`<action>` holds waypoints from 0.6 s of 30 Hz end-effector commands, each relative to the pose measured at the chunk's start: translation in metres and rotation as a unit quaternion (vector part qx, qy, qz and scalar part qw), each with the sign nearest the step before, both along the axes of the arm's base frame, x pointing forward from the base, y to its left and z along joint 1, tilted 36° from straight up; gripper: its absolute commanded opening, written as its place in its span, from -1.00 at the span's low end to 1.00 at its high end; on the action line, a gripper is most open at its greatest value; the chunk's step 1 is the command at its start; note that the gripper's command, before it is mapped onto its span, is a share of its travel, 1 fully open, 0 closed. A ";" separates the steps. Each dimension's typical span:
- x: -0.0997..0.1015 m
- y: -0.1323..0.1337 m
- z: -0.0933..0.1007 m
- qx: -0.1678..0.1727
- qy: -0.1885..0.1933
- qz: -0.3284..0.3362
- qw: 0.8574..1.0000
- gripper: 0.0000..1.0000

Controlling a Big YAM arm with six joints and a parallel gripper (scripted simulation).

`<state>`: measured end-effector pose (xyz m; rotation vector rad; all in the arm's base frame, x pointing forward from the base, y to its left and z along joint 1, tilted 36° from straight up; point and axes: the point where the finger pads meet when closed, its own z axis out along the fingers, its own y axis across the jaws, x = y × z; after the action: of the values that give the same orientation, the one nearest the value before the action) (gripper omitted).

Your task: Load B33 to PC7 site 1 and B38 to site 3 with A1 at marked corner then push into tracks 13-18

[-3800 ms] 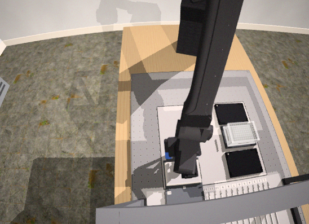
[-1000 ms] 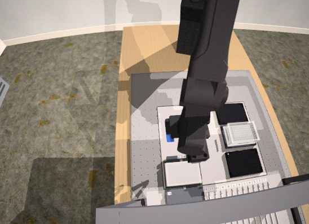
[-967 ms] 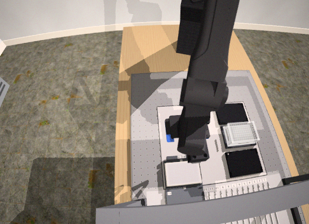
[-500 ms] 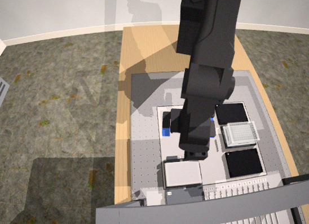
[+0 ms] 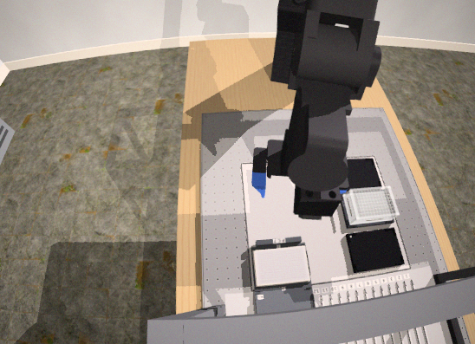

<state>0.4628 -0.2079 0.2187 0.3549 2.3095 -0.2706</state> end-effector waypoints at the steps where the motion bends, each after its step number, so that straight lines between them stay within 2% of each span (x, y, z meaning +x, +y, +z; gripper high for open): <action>1: -0.006 -0.004 0.016 -0.020 -0.041 0.000 0.999 1.00; 10: -0.025 0.006 0.045 -0.059 -0.154 0.009 0.986 1.00; 12: -0.026 0.006 0.045 -0.067 -0.179 0.010 0.981 1.00; 13: -0.022 0.004 0.028 -0.062 -0.176 0.010 0.982 1.00; 14: -0.022 0.004 0.028 -0.065 -0.189 0.010 0.980 1.00; 16: -0.022 0.004 0.028 -0.065 -0.189 0.010 0.980 1.00; 18: -0.022 0.004 0.028 -0.073 -0.214 0.012 0.974 1.00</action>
<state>0.4421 -0.1953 0.2524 0.2626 1.9023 -0.3092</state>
